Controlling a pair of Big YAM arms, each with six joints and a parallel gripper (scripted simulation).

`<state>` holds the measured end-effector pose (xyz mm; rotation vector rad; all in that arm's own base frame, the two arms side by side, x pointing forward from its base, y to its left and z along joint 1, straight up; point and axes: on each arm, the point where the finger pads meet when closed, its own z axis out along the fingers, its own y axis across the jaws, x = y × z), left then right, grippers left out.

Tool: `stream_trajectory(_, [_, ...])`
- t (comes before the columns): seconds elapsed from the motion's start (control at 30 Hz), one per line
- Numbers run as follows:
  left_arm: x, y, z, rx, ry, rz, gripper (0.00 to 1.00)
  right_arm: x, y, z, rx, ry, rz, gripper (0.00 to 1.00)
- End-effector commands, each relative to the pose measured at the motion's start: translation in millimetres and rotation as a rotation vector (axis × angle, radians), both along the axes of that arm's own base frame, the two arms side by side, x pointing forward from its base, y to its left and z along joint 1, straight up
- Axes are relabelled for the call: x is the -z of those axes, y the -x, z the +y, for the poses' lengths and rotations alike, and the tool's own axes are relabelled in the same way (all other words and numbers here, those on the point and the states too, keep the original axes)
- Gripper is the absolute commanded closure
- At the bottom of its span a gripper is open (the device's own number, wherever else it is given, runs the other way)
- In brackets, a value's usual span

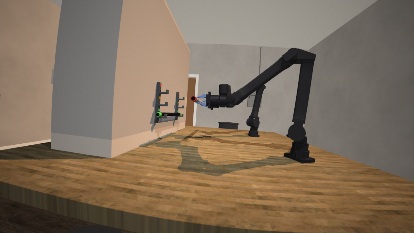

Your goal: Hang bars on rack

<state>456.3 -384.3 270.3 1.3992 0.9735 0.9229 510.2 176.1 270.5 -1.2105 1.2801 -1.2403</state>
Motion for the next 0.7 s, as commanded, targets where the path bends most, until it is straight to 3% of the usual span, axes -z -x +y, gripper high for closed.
stream_trajectory(0.0, [-42.5, 3.7, 6.1, -0.013, 0.061, -0.067, 1.0, -29.2, 7.8, -5.3, 0.013, -0.031, -0.069, 1.0])
stream_trajectory(0.67, [-40.0, 30.3, 15.9, -0.013, 0.061, -0.067, 1.0, -26.6, 36.0, -3.5, 0.013, -0.031, -0.069, 1.0])
